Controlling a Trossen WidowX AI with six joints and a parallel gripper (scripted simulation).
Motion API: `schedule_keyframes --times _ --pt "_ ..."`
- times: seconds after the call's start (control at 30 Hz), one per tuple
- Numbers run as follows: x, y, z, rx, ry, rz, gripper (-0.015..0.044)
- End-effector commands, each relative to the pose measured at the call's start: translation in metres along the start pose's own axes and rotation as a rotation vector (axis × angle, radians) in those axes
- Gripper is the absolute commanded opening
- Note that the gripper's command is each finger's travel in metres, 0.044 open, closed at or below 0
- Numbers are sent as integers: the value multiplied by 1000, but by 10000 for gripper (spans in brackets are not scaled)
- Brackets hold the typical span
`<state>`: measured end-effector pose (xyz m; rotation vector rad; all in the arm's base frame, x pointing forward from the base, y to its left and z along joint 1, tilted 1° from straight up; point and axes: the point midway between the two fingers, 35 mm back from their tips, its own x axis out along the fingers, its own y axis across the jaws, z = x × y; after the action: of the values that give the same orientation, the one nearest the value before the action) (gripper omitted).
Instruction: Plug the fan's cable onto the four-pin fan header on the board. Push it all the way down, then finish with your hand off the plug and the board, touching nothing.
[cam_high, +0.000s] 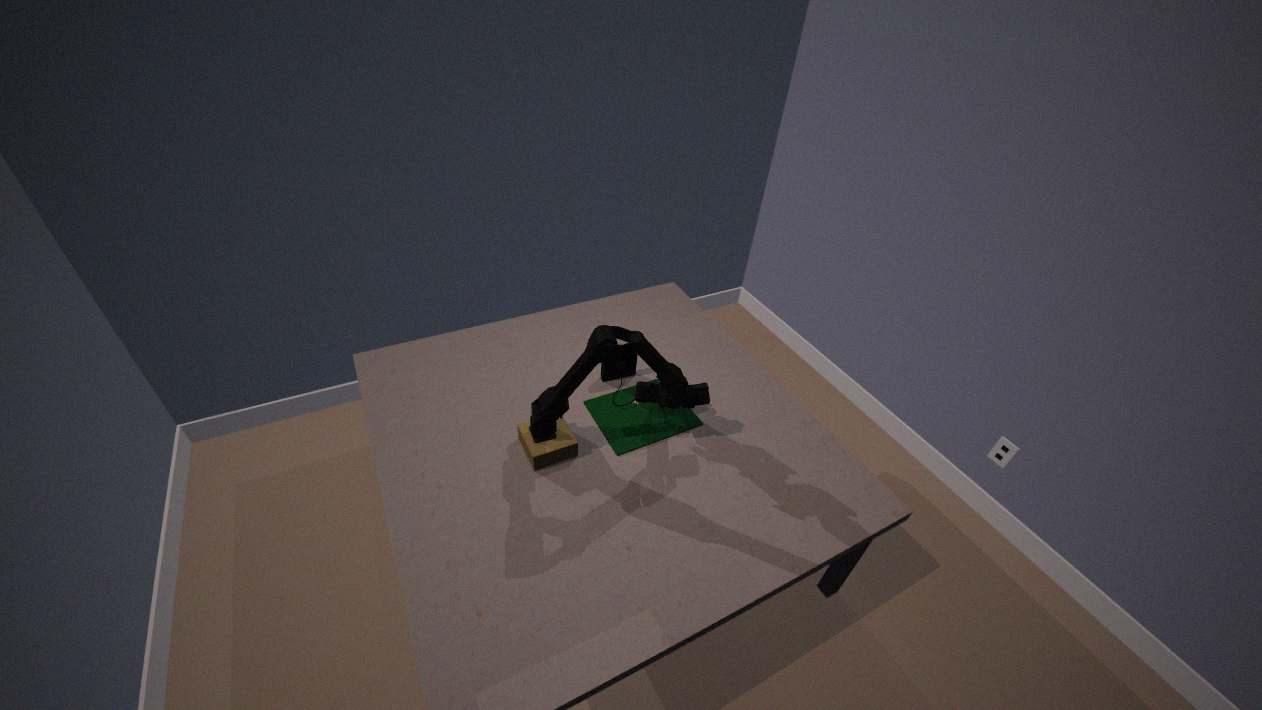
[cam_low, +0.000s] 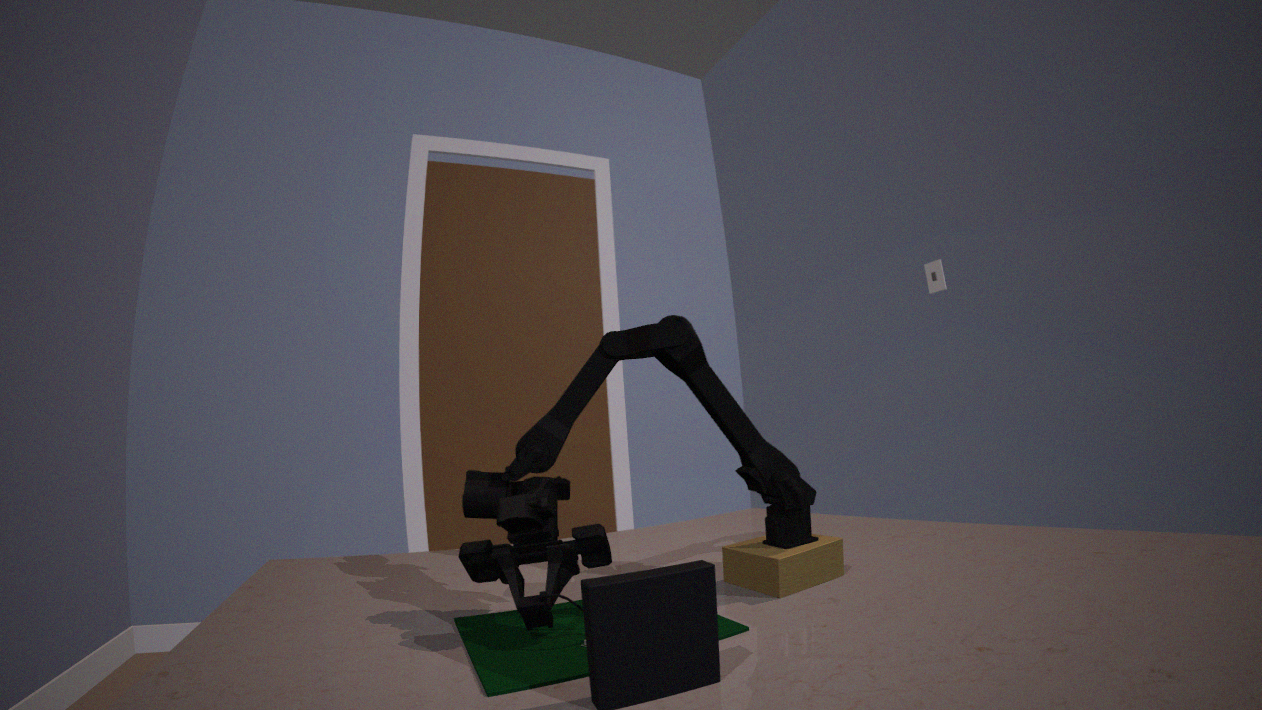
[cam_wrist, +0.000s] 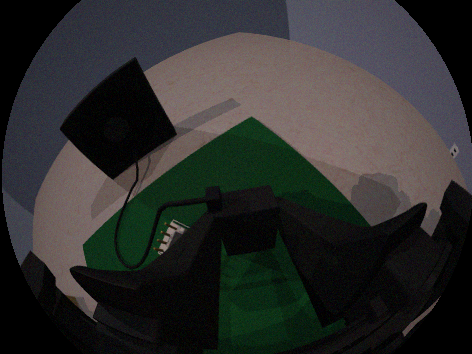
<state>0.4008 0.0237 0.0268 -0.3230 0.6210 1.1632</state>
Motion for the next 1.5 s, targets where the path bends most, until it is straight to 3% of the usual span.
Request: schedule_keyframes --times 0.0,1.07,1.47 --pt "-1 3 -4 -3 -61 2 0" --pt "-34 10 -10 -88 -486 -80 0" --pt "-37 8 -4 -89 -473 -82 0"
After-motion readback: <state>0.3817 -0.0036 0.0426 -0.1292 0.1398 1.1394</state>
